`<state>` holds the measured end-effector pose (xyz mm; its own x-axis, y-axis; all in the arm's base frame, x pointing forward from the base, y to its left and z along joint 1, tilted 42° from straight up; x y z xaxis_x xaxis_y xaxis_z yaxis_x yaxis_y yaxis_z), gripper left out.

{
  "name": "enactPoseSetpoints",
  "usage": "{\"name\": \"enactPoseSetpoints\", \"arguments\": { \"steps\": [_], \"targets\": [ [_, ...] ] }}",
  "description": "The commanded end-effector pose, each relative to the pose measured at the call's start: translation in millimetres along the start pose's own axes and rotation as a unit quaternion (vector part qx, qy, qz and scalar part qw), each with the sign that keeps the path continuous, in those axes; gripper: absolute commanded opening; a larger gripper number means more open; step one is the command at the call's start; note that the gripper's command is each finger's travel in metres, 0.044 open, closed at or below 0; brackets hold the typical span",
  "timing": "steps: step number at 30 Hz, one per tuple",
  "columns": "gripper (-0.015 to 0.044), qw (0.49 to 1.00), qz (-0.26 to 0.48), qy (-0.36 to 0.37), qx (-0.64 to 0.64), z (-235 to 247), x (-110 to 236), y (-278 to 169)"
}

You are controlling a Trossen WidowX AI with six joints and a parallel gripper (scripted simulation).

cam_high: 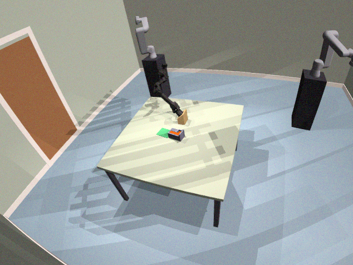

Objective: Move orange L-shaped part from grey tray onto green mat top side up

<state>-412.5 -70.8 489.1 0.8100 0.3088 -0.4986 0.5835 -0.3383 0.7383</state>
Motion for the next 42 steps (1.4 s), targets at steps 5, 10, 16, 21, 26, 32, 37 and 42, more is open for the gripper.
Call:
{"name": "enactPoseSetpoints", "arguments": {
  "steps": [5, 10, 16, 21, 26, 32, 37, 42],
  "targets": [
    [0.0269, 0.999, -0.002, 0.029, -0.042, 31.1, -3.9, 9.7],
    [0.018, 0.987, -0.003, 0.097, -0.131, 100.6, -4.3, 36.4],
    [0.018, 0.947, 0.009, 0.203, -0.247, 198.5, 17.3, 86.3],
    [0.018, 0.9, 0.028, 0.29, -0.325, 268.6, 53.9, 132.7],
    [0.018, 0.846, 0.03, 0.382, -0.37, 324.3, 105.8, 182.7],
    [0.018, 0.777, 0.05, 0.491, -0.391, 377.7, 183.2, 237.4],
    [0.018, 0.714, 0.063, 0.578, -0.389, 404.6, 258.6, 279.8],
    [0.018, 0.659, 0.047, 0.639, -0.393, 399.3, 326.6, 321.3]
  ]
}}
Point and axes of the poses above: the point midway between the two fingers, 35 mm back from their tips, its own x axis back along the fingers, its own z axis across the jaws, y = z × x, the point moved 3 cm from there along x, back along the fingers
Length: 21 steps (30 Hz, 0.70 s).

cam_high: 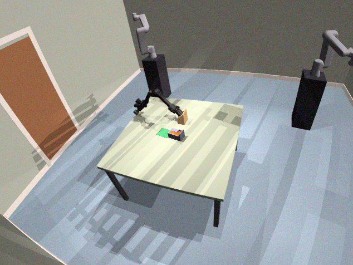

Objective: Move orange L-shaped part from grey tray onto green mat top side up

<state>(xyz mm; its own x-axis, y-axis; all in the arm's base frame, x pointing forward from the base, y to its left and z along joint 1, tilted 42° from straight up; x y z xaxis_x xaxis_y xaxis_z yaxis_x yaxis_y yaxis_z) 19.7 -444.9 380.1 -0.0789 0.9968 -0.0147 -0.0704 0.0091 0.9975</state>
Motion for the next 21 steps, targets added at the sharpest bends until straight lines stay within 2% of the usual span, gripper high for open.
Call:
{"name": "enactPoseSetpoints", "arguments": {
  "steps": [1, 9, 13, 21],
  "targets": [
    [0.018, 0.998, 0.002, 0.06, -0.015, 58.0, 14.9, 2.5],
    [0.018, 0.975, 0.129, 0.17, -0.062, 181.8, 35.3, -58.4],
    [0.018, 0.964, 0.153, 0.212, -0.045, 217.3, 53.4, -72.7],
    [0.018, 0.917, 0.289, 0.273, -0.017, 306.4, 119.1, -146.5]
  ]
}}
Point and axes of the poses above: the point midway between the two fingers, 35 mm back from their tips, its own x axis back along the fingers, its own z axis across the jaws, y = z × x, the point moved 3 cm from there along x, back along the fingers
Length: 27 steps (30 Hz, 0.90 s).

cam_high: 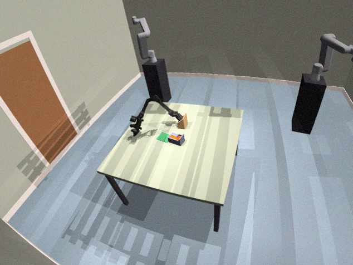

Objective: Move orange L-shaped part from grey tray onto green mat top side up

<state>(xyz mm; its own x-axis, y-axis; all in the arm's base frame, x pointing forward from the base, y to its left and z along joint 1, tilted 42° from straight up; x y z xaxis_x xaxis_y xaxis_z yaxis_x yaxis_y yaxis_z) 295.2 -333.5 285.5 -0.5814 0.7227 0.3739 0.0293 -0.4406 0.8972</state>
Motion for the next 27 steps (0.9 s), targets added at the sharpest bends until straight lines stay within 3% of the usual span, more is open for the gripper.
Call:
{"name": "enactPoseSetpoints", "arguments": {
  "steps": [1, 7, 13, 21, 27],
  "targets": [
    [0.018, 0.996, 0.082, 0.019, 0.007, 44.5, -8.1, -54.4],
    [0.018, 0.979, 0.198, 0.03, 0.038, 108.4, 0.5, -136.4],
    [0.018, 0.95, 0.297, 0.022, 0.098, 159.1, 33.8, -221.7],
    [0.018, 0.891, 0.386, -0.009, 0.238, 198.2, 113.0, -331.9],
    [0.018, 0.837, 0.396, -0.04, 0.377, 197.7, 187.0, -399.3]
  ]
}}
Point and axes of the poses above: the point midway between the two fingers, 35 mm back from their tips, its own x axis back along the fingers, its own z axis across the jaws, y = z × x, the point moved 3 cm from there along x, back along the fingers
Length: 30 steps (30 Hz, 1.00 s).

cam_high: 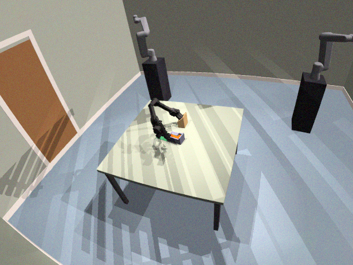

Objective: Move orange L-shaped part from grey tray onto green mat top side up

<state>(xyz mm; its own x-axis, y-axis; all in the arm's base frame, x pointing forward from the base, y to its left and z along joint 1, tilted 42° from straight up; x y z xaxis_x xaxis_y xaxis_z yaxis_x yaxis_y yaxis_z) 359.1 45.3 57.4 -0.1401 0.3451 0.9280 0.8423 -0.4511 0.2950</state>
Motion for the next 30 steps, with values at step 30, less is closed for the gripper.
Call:
{"name": "enactPoseSetpoints", "arguments": {
  "steps": [30],
  "targets": [
    [0.018, 0.957, -0.027, -0.177, 0.23, 22.8, -49.8, -142.9]
  ]
}}
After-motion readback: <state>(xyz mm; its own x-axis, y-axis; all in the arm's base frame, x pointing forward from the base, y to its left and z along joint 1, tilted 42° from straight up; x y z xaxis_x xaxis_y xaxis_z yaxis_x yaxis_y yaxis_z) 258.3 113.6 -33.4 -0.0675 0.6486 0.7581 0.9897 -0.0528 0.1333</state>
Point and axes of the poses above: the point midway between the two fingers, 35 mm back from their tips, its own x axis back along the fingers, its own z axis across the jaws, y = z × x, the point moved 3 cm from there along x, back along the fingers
